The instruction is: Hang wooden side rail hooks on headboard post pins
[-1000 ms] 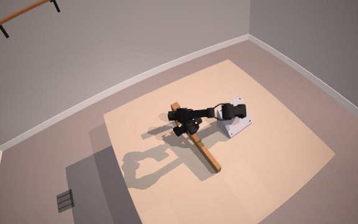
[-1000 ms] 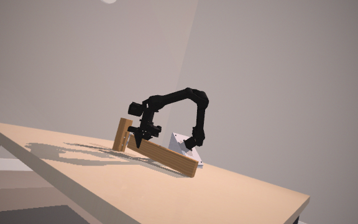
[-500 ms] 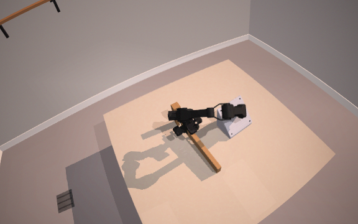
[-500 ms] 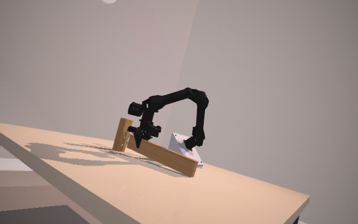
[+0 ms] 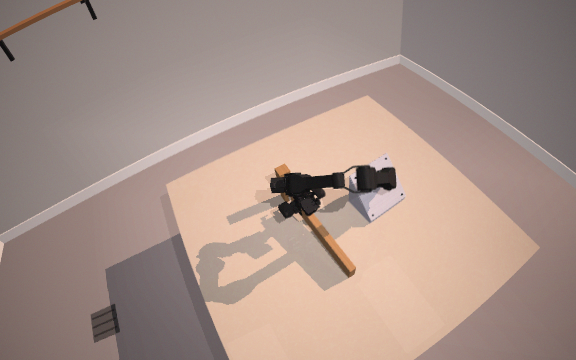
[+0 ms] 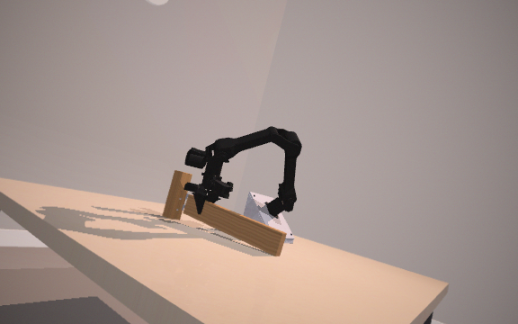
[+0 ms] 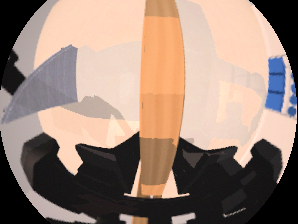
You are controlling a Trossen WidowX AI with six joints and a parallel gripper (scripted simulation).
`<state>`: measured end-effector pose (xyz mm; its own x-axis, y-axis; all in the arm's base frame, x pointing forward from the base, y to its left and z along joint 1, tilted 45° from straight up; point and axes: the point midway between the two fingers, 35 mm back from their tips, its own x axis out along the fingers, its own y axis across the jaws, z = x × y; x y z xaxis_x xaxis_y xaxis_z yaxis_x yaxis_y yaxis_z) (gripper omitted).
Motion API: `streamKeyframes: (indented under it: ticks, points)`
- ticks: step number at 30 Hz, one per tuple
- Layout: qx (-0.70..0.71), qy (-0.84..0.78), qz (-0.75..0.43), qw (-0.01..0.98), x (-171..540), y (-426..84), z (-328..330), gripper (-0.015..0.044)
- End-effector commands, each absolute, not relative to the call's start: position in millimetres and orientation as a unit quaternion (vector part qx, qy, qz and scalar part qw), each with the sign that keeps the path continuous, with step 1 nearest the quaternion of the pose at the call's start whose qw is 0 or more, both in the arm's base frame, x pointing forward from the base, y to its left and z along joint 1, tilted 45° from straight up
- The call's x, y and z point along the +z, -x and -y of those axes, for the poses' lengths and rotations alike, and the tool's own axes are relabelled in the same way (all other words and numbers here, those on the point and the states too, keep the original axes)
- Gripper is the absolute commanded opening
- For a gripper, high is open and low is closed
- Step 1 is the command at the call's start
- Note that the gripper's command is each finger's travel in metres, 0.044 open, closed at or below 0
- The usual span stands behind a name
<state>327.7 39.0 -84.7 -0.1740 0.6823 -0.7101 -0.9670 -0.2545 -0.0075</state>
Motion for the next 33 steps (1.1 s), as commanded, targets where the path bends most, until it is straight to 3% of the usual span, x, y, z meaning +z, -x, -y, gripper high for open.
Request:
streamKeyframes:
  ticks: [1,33]
  points:
    - [0.727,0.310,-0.233,0.567,-85.4,-328.9,-33.6,0.0000]
    - [0.726,0.310,-0.233,0.567,-85.4,-331.9,-30.8,0.0000]
